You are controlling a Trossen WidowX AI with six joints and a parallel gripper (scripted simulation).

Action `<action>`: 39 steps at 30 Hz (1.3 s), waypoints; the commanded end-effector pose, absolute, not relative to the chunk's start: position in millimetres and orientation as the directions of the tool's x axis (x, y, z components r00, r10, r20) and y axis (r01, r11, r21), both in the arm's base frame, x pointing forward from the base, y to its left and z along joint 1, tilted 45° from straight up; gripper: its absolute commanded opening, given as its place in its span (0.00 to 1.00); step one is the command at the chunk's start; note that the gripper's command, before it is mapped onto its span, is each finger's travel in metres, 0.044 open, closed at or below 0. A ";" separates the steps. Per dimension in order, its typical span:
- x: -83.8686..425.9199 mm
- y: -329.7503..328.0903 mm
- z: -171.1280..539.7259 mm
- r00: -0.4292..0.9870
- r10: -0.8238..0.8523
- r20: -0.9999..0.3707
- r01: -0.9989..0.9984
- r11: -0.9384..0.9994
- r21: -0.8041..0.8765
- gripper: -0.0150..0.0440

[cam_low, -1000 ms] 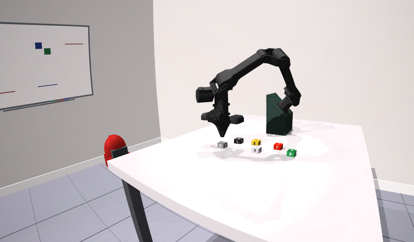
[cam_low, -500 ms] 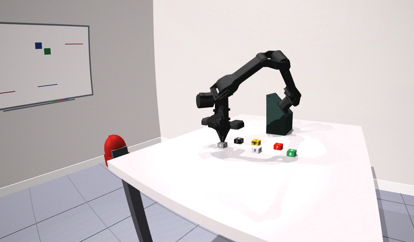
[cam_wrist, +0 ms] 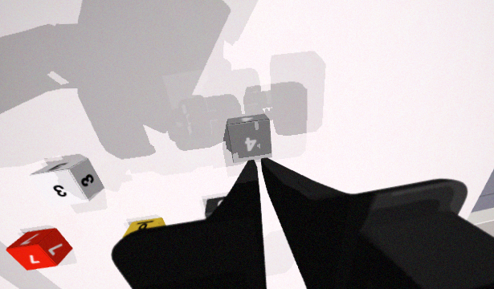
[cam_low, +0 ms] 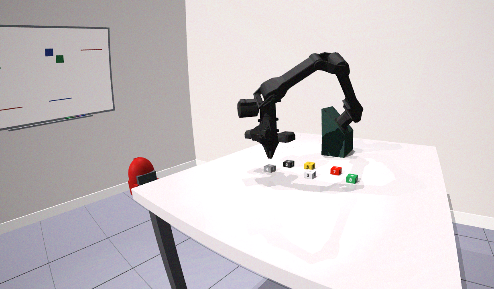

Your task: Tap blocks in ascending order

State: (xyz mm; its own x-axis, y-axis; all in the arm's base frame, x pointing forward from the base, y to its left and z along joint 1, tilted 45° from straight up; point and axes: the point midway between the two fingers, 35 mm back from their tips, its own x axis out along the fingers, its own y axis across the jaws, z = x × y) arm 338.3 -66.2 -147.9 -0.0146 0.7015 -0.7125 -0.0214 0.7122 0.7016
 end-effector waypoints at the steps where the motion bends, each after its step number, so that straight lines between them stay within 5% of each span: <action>1: 342.7 -87.2 -127.2 -0.013 0.694 -0.720 -0.035 0.719 0.694 0.29; 13: 340.4 -122.1 -88.2 -0.014 0.693 -0.720 -0.034 0.720 0.693 0.29; 28: 252.4 -41.4 -10.4 -0.020 0.698 -0.716 -0.029 0.715 0.698 0.29; 39: 249.3 17.1 -67.4 -0.019 0.701 -0.713 -0.030 0.713 0.701 0.29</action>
State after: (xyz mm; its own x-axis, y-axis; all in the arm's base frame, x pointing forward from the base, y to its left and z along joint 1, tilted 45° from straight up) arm 258.4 -1.6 -51.8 -0.0022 0.6885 -0.7253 -0.0499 0.7243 0.6877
